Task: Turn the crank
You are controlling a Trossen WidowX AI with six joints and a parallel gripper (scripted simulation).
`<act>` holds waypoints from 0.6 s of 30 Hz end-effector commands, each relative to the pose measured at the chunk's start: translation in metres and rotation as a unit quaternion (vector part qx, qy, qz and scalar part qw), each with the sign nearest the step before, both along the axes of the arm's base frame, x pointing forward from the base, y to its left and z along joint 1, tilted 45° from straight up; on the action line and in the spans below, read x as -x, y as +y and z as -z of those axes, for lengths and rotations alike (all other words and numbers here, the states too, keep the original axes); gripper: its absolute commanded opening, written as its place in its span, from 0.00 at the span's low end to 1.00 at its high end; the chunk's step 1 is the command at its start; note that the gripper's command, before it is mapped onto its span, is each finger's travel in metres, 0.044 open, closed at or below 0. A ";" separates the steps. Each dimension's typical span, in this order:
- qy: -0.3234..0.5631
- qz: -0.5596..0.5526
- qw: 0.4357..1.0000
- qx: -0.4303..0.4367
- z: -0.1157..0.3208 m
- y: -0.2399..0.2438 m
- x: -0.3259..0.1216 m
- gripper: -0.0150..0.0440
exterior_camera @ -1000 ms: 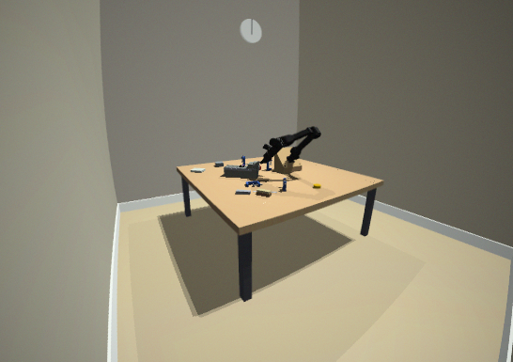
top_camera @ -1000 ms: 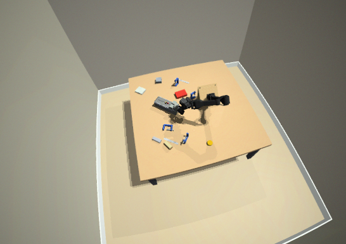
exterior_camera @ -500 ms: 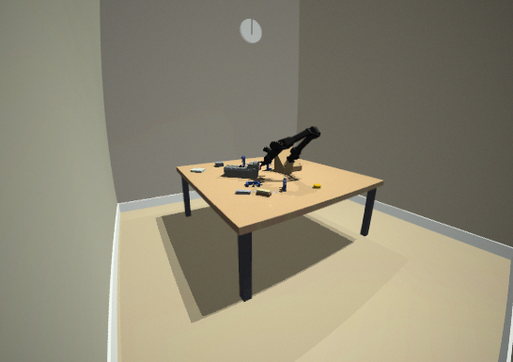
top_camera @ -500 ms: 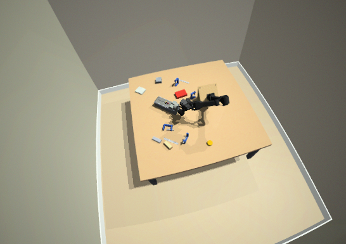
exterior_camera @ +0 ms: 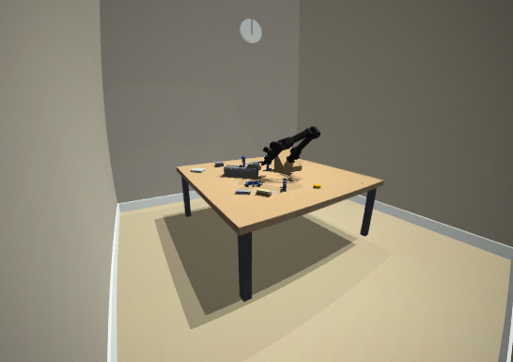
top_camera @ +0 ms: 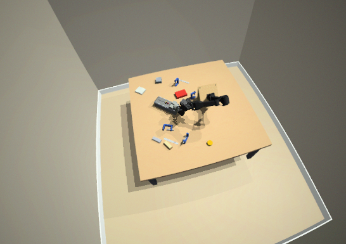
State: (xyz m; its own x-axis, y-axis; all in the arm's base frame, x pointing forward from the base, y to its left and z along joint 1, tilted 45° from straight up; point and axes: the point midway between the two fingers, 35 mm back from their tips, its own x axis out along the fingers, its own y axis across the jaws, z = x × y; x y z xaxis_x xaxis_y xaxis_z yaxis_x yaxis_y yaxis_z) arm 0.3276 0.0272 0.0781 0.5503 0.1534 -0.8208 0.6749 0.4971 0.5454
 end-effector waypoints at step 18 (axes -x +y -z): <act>0.003 0.003 1.000 0.001 0.005 -0.005 0.007 0.25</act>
